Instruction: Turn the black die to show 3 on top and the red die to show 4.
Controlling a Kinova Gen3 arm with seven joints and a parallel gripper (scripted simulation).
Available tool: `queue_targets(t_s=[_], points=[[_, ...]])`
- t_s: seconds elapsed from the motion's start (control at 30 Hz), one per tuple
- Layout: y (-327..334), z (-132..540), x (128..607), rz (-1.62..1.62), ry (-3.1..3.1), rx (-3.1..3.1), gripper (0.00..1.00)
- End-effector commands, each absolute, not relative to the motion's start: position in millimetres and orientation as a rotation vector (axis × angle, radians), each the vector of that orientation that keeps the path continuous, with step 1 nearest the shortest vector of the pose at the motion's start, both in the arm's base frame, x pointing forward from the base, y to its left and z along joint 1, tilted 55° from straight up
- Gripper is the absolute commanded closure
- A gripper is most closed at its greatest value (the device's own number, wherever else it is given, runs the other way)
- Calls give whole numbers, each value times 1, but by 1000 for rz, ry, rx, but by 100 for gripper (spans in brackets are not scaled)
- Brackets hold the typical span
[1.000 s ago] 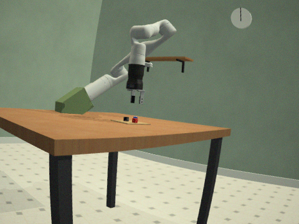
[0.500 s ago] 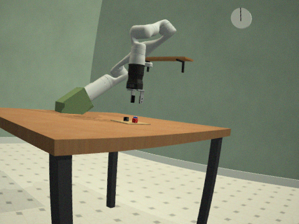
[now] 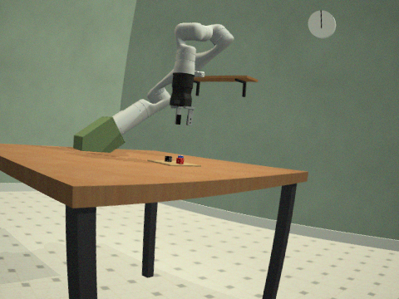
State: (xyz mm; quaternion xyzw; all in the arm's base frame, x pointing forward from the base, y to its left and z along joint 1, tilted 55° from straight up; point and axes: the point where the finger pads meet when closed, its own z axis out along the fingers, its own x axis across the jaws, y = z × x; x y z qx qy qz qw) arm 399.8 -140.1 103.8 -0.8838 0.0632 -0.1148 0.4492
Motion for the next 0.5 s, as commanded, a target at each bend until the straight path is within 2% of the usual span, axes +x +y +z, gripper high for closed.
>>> queue_targets(t_s=[0.0, 0.47], points=[[-157, 112, 399, -303, 163, -2196, 0], [-174, 125, 393, -303, 163, -2196, 0]])
